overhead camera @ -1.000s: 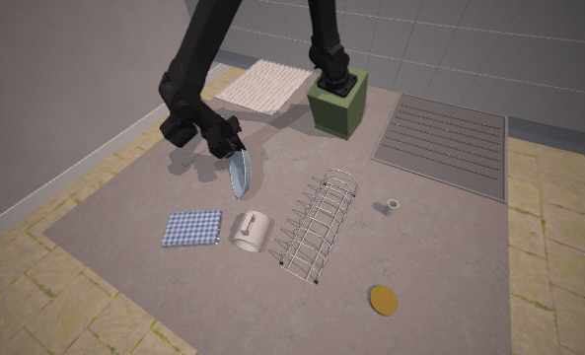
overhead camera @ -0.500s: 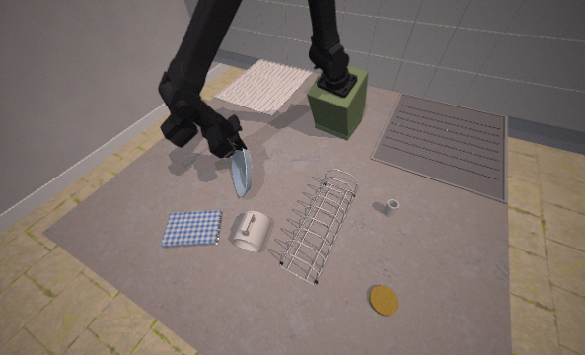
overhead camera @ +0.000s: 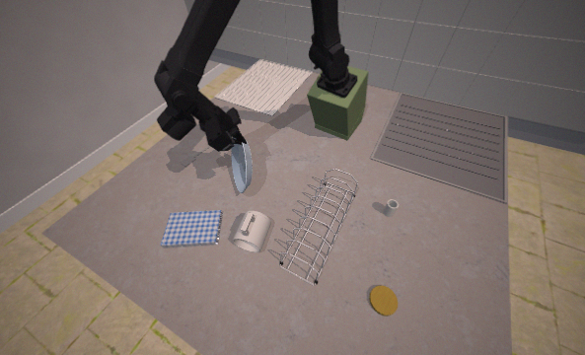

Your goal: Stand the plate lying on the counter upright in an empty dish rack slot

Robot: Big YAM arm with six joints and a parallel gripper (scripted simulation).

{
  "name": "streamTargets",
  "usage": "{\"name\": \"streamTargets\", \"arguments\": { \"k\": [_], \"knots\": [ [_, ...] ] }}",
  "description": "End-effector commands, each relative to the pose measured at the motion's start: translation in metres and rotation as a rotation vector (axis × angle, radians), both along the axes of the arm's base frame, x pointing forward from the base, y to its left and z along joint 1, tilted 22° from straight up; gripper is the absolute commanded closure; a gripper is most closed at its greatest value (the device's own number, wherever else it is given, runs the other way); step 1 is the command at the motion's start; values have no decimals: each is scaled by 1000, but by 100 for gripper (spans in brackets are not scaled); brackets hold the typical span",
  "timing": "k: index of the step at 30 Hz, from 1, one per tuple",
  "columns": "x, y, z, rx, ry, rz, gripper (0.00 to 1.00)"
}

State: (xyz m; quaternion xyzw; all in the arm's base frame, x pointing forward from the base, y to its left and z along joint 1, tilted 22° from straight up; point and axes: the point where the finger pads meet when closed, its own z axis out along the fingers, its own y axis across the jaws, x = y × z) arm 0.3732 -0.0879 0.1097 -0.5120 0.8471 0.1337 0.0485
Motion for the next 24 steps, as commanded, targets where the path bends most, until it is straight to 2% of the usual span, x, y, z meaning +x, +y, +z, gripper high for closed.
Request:
{"name": "streamTargets", "arguments": {
  "k": [1,24],
  "knots": [
    [10,-11,37,-20,-63,-3,100],
    [-16,-12,99,-25,-66,-3,100]
  ]
}}
